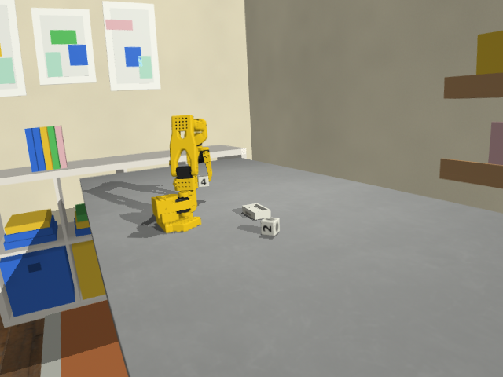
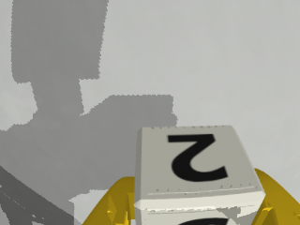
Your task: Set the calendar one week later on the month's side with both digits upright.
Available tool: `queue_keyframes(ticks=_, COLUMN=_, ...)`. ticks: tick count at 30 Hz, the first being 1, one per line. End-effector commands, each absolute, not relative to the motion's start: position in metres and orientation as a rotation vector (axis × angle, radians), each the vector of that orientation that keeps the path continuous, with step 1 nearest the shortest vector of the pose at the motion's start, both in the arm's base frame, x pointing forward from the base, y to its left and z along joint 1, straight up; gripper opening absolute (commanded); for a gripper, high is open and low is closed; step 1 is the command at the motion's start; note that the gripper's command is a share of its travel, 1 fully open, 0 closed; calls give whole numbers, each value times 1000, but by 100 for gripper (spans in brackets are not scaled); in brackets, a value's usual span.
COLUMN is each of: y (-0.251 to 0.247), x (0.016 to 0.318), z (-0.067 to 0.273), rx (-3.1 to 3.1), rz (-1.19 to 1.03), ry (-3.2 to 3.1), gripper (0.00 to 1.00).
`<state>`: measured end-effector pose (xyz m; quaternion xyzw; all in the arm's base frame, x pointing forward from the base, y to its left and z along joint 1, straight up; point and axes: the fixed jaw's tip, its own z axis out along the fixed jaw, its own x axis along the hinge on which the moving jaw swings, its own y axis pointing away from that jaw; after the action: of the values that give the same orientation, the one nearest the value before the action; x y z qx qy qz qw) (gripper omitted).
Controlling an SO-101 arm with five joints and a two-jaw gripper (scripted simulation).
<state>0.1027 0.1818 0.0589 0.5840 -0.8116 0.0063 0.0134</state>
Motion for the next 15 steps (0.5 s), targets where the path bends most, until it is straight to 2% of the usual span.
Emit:
queue_keyframes(ticks=1, y=187, x=106, z=73, rx=1884, rz=-29, ry=-2569, gripper=0)
queue_keyframes(ticks=15, y=181, x=110, z=73, rx=2089, rz=-21, ry=-2407, gripper=0)
